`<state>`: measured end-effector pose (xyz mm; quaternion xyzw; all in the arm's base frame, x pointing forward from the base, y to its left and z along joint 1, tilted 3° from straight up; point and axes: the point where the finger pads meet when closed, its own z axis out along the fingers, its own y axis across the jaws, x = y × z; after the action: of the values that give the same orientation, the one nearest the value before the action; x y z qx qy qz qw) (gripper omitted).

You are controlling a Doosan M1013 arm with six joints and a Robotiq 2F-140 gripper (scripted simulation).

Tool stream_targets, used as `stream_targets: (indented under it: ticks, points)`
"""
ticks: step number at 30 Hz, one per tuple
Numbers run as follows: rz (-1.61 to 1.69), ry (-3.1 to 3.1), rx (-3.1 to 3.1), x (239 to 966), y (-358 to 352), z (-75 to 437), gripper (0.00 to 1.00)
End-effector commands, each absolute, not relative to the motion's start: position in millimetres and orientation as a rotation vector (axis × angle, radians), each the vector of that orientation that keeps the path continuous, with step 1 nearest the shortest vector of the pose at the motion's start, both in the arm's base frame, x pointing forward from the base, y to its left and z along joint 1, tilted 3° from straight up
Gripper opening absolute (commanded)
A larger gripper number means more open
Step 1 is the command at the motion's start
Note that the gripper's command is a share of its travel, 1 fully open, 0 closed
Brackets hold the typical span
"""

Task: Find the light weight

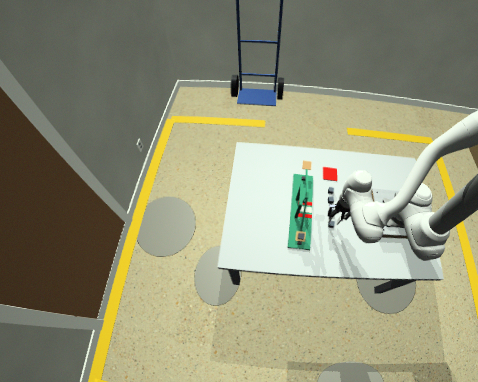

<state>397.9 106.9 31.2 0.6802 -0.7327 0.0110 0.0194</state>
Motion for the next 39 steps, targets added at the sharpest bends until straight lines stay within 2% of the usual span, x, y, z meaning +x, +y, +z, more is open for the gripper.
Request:
stream_targets:
  ticks: [1, 39]
  points:
    - [0.034, -2.274, 2.111, 398, 107, 28, 0.35]
    - [0.034, -2.274, 2.111, 398, 106, 18, 0.35]
